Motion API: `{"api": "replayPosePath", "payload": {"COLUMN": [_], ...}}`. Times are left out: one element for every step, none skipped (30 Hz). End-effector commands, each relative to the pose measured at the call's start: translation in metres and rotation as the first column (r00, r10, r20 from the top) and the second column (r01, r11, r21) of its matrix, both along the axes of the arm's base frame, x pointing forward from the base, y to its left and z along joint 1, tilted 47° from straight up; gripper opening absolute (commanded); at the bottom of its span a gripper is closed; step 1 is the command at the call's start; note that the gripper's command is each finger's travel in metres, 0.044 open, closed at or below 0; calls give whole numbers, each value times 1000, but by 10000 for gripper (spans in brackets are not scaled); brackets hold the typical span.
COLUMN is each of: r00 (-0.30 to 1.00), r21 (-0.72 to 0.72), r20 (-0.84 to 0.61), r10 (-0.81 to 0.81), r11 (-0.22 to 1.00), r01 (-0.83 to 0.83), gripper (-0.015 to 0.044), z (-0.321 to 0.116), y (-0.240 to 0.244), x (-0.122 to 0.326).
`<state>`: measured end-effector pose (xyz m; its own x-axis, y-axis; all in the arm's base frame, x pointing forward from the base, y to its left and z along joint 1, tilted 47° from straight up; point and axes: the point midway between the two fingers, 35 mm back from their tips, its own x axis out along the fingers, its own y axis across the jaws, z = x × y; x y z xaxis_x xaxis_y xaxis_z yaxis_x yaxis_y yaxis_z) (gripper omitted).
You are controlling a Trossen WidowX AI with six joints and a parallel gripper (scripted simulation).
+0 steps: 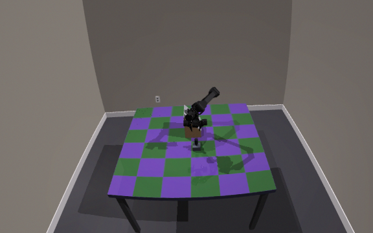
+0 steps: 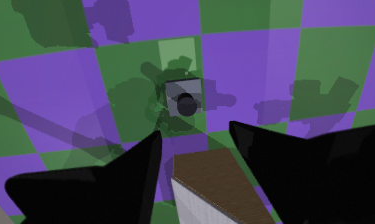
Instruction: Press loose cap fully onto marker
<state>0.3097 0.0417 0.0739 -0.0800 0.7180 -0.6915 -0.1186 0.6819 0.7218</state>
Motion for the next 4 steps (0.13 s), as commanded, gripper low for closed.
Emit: {"api": "replayPosePath", "payload": {"r00": [1000, 1000, 1000, 1000], "r21": [-4, -4, -4, -4], "r20": [4, 4, 4, 4], "r10": [4, 4, 4, 4], "r11": [1000, 1000, 1000, 1000], "r01": [-4, -4, -4, -4], "gripper": [394, 420, 440, 440], "z": [0, 0, 0, 0], "y": [-1, -1, -1, -1], "x": [0, 0, 0, 0]}}
